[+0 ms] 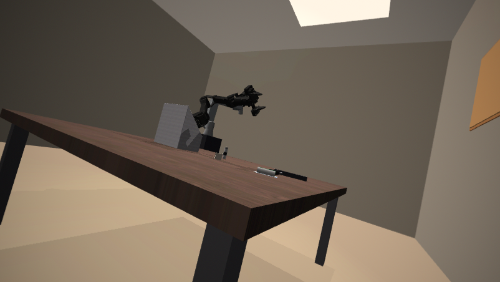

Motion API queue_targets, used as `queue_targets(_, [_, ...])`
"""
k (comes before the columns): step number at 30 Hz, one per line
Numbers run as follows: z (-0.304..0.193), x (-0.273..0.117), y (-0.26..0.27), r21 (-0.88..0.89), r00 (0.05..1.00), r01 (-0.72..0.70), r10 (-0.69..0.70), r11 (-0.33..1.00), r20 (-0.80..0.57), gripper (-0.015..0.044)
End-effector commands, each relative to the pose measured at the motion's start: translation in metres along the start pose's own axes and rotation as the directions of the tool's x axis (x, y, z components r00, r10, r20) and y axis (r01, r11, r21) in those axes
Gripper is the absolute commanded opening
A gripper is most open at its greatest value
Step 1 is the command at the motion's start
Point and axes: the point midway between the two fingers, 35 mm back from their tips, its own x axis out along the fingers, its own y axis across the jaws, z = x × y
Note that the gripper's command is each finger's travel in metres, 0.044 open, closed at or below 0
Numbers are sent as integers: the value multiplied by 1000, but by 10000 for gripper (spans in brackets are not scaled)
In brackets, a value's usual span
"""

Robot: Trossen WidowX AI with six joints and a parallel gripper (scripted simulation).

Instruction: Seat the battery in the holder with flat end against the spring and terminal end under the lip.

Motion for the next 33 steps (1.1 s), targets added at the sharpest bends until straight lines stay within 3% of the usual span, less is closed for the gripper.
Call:
queue_targets(1, [-4, 2, 0, 0, 1000, -4, 4, 1000, -19, 374])
queue_targets(4, [-65, 15, 3, 25, 958, -64, 69, 998, -279, 295])
queue_targets(7, [-128, 13, 7, 108, 830, -109, 150, 988, -536, 216])
queue_targets(11, [-205, -17, 16, 305, 526, -84, 302, 949, -795, 111])
queue_targets(15, [-247, -64, 30, 508, 183, 78, 489, 858, -853, 6])
queue_targets(18, [-255, -94, 41, 602, -20, 260, 628, 755, -778, 0])
queue_targets(20, [-255, -100, 44, 615, -57, 306, 658, 727, -751, 0])
queue_targets(33, [-278, -98, 62, 612, -56, 306, 655, 729, -753, 0])
